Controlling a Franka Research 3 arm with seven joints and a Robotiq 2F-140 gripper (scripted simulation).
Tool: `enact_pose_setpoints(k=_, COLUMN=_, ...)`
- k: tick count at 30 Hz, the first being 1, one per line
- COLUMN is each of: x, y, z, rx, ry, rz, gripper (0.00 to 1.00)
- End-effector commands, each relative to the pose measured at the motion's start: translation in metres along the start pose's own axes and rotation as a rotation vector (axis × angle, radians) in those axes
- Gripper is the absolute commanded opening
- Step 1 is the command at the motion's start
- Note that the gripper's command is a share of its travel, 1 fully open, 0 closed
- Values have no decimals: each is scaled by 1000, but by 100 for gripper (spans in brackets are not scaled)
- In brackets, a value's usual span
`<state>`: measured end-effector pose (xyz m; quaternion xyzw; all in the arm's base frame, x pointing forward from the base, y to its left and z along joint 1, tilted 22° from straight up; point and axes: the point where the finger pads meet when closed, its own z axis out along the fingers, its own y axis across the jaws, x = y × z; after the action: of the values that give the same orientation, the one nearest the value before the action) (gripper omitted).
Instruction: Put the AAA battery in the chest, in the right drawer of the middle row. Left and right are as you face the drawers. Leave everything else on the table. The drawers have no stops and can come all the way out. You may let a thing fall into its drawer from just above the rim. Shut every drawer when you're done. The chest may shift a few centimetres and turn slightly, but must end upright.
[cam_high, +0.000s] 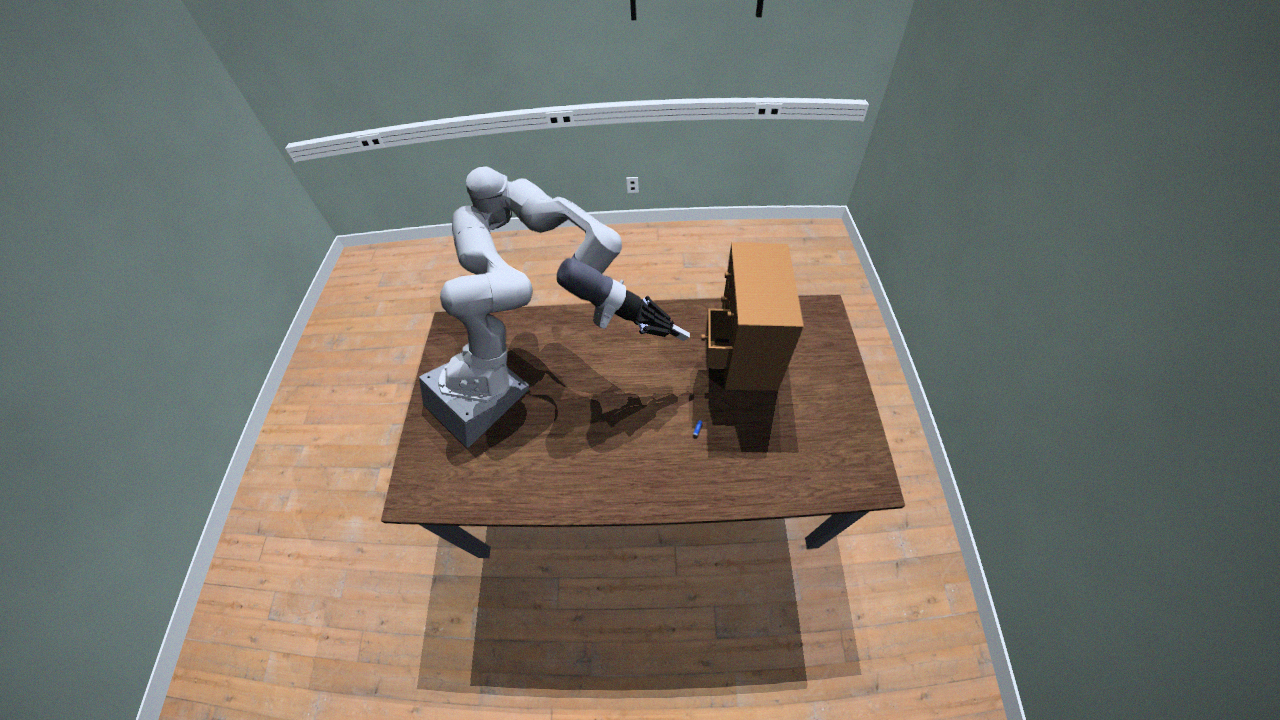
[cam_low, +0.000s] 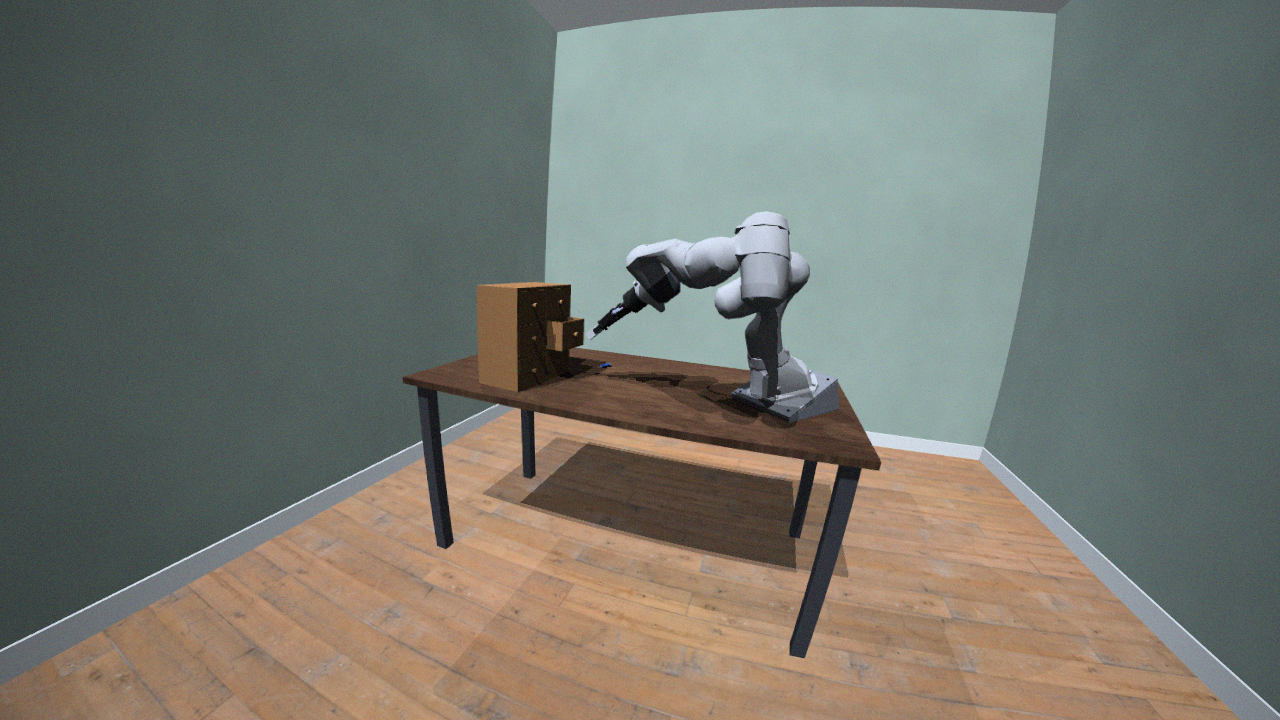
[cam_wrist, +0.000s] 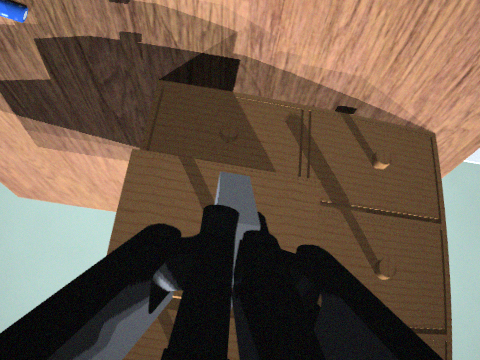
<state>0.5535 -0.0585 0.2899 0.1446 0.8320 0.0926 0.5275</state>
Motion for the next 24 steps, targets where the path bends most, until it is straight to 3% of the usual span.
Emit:
enact_pose_setpoints(k=1, x=-1, y=0, z=0, rx=-2, ry=-1, rz=-3, gripper=10)
enact_pose_setpoints(k=24, x=-8, y=0, z=7, rx=-2, ry=-1, rz=-3, gripper=10)
